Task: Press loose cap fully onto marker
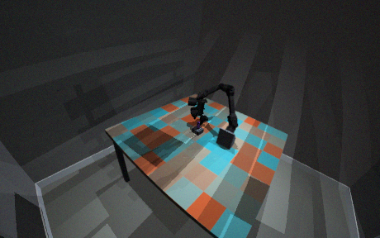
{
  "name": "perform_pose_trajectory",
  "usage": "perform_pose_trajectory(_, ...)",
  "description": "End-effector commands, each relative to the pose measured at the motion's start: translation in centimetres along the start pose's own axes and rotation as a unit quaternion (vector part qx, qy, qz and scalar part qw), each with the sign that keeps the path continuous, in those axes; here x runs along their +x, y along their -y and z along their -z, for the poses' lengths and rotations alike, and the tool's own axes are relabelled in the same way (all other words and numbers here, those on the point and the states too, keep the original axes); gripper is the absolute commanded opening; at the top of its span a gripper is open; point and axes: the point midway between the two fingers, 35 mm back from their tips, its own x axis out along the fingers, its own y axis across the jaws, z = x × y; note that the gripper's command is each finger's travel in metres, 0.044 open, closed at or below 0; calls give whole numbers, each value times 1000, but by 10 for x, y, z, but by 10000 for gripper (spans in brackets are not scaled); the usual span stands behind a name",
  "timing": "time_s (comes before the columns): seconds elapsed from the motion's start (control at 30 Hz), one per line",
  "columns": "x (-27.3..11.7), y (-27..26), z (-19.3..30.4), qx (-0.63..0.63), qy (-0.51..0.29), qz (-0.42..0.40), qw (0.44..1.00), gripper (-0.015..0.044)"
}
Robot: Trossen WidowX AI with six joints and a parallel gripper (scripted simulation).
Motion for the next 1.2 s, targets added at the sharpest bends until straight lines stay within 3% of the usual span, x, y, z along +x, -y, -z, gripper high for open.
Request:
perform_pose_trajectory(0.0,-6,0,3,12,-2,-5,1000,414)
perform_pose_trajectory(0.2,-15,1,8,265,-7,-11,964,256)
perform_pose_trajectory(0.4,-26,3,14,528,-17,-13,849,99)
perform_pose_trajectory(0.53,-29,3,15,587,-20,-13,809,0)
perform_pose_trajectory(1.17,-27,3,15,587,-20,-13,809,0)
